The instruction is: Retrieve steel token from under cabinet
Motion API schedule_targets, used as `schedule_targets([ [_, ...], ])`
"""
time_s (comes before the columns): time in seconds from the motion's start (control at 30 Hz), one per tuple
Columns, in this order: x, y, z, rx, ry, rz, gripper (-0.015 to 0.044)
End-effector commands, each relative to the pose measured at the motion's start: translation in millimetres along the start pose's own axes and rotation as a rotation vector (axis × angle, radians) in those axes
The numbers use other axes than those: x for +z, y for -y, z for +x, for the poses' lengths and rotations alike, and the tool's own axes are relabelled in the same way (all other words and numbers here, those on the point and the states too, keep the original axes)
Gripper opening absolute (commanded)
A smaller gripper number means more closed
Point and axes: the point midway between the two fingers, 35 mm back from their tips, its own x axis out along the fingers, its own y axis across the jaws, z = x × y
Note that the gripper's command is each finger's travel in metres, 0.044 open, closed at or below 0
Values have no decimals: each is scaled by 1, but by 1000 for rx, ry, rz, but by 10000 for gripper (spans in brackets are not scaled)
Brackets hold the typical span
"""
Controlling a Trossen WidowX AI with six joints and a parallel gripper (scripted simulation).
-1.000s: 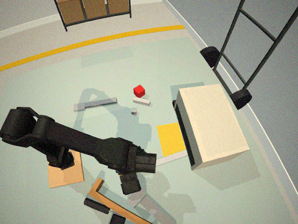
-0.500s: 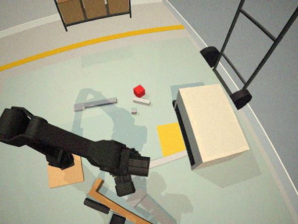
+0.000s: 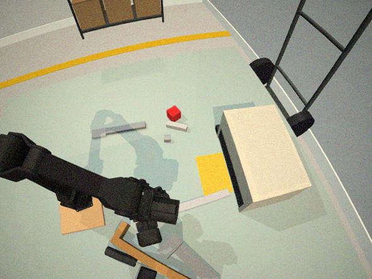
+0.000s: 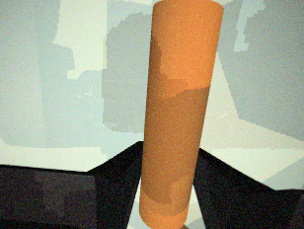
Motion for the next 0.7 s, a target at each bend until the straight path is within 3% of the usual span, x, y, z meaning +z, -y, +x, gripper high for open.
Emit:
schedule_targets([
  [0.0, 0, 0, 0, 0, 0, 0, 0],
  [0.67, -7, 16, -3, -1, -2, -11, 0],
])
